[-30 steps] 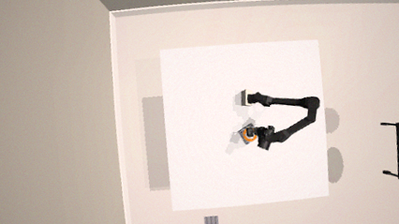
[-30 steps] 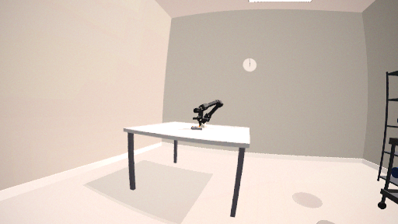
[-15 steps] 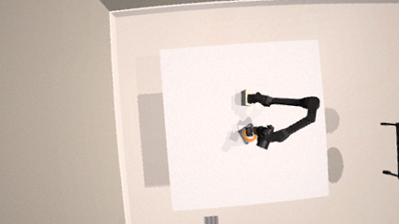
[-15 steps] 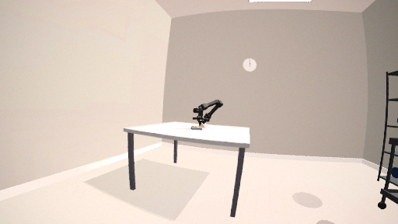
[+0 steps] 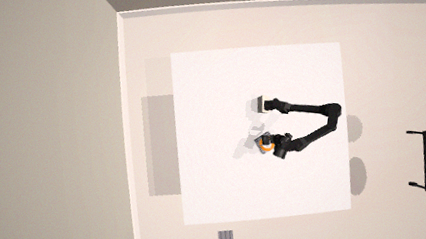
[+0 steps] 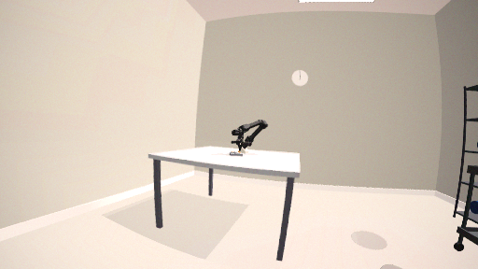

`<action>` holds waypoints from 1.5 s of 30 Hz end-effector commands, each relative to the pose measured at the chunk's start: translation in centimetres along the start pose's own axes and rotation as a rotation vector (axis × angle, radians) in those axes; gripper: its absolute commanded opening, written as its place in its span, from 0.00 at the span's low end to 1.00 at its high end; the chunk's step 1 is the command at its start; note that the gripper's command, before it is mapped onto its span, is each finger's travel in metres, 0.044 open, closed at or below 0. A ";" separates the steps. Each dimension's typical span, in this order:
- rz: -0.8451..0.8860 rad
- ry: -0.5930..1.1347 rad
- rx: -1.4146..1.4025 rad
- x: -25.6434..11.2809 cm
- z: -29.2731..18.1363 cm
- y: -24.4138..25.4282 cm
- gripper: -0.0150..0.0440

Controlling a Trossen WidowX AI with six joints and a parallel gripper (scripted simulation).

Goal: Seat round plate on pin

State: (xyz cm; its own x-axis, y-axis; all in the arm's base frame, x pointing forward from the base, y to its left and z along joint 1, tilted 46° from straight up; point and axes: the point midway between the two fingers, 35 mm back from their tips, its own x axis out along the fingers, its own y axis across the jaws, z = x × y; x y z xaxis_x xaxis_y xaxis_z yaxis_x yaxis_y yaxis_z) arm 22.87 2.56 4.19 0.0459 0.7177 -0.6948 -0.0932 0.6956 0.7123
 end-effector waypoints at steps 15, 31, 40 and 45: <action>-0.009 0.026 0.012 0.4 -0.8 -0.7 0.25; -0.010 0.026 0.012 0.4 -1.0 -1.3 0.25; -0.010 0.026 0.012 0.3 -1.1 -1.6 0.25; -0.010 0.026 0.012 0.4 -1.0 -1.8 0.25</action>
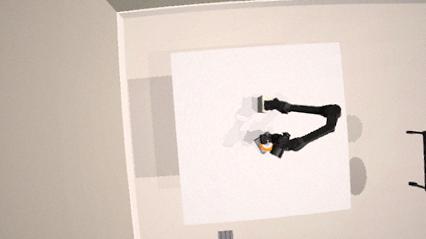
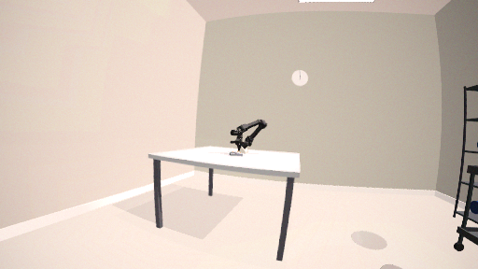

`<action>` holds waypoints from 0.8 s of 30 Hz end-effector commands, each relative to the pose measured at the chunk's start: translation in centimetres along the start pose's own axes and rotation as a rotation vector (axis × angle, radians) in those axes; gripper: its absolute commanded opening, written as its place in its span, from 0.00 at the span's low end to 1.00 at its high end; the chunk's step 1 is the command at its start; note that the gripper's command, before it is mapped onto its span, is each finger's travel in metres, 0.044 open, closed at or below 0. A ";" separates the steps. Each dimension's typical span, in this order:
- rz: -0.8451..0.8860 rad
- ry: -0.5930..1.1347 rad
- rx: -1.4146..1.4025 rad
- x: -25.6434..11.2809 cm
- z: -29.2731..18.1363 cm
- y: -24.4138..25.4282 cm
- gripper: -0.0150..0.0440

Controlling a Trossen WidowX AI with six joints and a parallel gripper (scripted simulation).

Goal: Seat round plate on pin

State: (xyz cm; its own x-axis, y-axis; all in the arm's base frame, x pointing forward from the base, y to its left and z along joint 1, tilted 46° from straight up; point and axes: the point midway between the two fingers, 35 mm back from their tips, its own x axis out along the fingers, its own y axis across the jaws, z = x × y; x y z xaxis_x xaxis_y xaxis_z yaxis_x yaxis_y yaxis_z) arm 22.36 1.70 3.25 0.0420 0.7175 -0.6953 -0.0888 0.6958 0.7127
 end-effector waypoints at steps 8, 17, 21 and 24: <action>-0.010 0.022 0.007 0.3 -0.4 -0.6 0.25; -0.010 0.022 0.007 0.3 -0.4 -0.8 0.25; -0.010 0.022 0.007 0.3 -0.5 -0.8 0.25; -0.010 0.022 0.007 0.3 -0.5 -0.9 0.25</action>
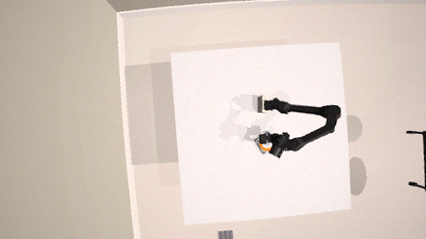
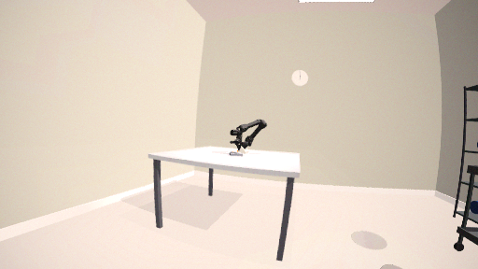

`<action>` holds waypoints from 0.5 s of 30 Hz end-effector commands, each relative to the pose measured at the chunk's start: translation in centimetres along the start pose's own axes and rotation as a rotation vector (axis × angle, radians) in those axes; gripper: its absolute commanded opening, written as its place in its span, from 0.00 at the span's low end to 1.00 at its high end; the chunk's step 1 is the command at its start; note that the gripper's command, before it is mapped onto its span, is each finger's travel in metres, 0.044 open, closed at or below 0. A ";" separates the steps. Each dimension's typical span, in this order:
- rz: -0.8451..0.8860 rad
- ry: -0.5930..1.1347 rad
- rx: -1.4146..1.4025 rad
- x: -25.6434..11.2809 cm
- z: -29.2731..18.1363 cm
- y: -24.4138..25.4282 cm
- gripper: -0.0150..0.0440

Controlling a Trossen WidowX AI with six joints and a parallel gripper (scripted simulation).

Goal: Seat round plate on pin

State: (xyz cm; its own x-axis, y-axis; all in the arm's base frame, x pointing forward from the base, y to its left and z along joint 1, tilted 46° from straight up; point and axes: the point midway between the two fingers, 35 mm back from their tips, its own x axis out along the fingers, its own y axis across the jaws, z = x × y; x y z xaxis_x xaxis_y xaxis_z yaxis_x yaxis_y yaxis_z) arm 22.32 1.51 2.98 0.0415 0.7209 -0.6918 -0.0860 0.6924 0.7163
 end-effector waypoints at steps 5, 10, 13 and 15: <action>-0.015 0.022 0.004 0.3 -0.4 -0.6 0.25; -0.015 0.022 0.004 0.3 -0.4 -0.8 0.25; -0.015 0.022 0.004 0.2 -0.5 -0.9 0.25; -0.015 0.022 0.004 0.2 -0.5 -1.0 0.25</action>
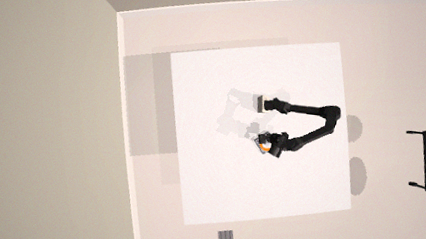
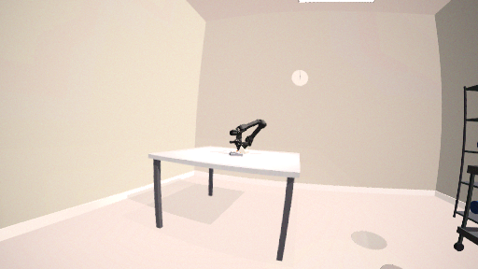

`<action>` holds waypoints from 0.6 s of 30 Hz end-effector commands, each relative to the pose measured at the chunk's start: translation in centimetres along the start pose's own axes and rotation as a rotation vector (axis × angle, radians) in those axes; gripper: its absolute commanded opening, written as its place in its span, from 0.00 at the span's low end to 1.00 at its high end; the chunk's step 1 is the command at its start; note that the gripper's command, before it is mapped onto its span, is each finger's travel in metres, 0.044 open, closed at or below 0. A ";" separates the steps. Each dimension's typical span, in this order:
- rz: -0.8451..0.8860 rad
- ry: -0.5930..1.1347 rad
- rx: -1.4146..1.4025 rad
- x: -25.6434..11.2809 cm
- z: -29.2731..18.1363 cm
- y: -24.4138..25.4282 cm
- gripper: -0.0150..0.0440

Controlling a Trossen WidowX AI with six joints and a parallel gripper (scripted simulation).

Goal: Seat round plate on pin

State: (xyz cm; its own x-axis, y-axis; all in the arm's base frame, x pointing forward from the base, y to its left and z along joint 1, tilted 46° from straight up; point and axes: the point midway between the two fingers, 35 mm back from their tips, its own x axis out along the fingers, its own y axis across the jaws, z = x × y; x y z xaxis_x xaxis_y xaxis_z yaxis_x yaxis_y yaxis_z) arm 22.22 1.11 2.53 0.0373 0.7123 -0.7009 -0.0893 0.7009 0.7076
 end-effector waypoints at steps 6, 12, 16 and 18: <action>-0.003 0.017 0.008 0.3 -0.2 -0.8 0.25; -0.003 0.017 0.008 0.3 -0.3 -0.8 0.25; -0.003 0.017 0.008 0.3 -0.3 -0.9 0.25; -0.003 0.017 0.008 0.3 -0.3 -0.9 0.25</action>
State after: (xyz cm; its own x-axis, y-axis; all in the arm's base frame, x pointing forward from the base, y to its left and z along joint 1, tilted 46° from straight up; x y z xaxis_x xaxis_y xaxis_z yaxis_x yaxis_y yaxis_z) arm 22.23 1.01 2.36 0.0386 0.7244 -0.6883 -0.0856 0.6887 0.7200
